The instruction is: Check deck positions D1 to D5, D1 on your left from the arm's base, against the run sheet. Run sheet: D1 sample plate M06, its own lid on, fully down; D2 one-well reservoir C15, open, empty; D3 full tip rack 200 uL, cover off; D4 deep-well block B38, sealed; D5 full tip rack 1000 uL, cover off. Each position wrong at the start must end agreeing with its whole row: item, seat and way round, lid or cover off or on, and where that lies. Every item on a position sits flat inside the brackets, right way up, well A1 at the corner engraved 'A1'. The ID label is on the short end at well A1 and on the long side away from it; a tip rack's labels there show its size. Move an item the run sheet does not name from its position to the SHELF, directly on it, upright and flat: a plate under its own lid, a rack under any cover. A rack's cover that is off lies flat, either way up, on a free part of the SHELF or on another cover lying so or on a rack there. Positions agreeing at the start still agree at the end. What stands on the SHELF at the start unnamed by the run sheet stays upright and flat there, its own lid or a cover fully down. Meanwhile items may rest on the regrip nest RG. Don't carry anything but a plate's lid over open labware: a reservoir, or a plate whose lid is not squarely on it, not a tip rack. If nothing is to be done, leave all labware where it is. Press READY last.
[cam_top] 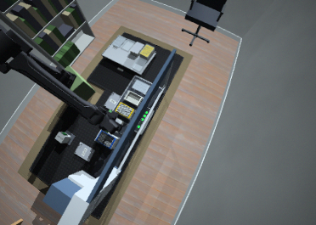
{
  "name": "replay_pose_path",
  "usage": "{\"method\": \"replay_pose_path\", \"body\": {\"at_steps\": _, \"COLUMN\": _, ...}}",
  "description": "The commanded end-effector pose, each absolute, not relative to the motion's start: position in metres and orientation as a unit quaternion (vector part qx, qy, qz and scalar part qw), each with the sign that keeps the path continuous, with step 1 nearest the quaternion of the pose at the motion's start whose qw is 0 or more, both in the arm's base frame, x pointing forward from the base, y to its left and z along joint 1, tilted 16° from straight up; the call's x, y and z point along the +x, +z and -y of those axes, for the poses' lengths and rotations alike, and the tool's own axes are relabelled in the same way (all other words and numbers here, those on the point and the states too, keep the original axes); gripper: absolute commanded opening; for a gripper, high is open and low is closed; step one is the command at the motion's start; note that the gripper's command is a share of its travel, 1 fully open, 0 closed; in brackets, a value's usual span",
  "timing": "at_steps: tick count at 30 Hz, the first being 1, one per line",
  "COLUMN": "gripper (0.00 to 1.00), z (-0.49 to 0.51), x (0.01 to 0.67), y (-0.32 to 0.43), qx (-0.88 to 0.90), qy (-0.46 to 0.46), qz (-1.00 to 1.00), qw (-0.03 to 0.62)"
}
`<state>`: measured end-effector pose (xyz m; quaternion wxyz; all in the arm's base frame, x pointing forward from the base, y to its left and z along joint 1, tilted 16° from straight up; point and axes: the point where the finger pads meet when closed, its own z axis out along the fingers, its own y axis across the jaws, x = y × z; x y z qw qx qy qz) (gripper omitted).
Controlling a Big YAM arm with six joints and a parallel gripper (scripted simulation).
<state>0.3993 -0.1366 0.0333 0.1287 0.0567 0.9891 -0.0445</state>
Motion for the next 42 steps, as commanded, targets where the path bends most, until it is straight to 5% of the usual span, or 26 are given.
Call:
{"method": "replay_pose_path", "body": {"at_steps": 1, "gripper": 0.0, "z": 0.146, "x": 0.414, "y": 0.048, "qx": 0.057, "qy": -0.053, "qz": -0.985, "qw": 0.157}}
{"method": "replay_pose_path", "body": {"at_steps": 42, "gripper": 0.0, "z": 0.154, "x": 0.435, "y": -0.002, "qx": 0.056, "qy": -0.055, "qz": -0.983, "qw": 0.165}}
